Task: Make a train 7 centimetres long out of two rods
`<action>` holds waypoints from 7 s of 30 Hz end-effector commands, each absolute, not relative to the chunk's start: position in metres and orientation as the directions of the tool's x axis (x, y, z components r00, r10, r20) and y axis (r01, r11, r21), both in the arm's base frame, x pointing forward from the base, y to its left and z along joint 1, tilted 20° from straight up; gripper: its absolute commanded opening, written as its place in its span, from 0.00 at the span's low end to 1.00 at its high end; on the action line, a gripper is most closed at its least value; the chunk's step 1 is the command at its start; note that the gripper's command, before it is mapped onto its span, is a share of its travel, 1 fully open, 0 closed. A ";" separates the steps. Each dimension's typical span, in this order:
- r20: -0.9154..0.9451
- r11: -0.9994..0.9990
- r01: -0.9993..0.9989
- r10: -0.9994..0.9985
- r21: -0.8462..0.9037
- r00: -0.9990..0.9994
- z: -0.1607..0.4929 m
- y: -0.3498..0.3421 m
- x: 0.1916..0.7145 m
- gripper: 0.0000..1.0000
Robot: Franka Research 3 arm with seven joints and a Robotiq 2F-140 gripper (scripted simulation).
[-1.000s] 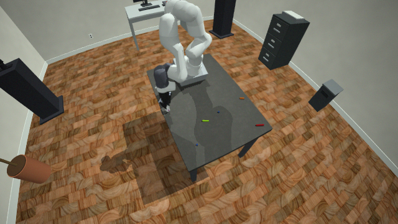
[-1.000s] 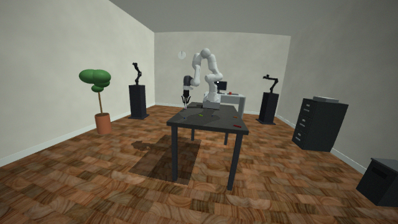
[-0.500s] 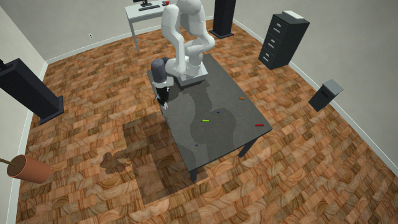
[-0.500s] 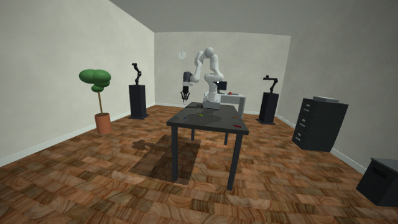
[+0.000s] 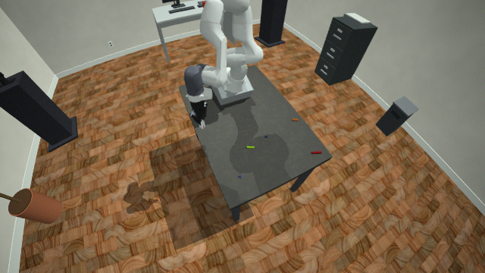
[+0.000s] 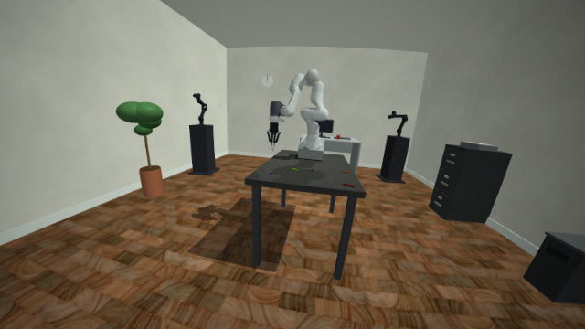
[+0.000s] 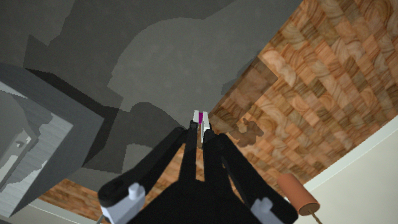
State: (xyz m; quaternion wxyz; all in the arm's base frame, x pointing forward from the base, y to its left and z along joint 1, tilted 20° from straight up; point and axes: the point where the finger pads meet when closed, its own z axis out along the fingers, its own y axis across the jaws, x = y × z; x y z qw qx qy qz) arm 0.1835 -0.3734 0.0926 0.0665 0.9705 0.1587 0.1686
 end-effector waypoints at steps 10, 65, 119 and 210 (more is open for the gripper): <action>0.303 -0.953 0.260 0.297 0.156 0.905 0.093 -0.370 0.183 0.12; 0.324 -0.878 -0.472 -0.427 0.072 0.844 0.219 -0.406 0.374 0.12; 0.310 -0.589 -0.787 -0.794 -0.182 0.523 0.258 -0.215 0.598 0.12; 0.197 -0.430 -0.857 -0.901 -0.284 0.387 0.166 -0.089 0.691 0.12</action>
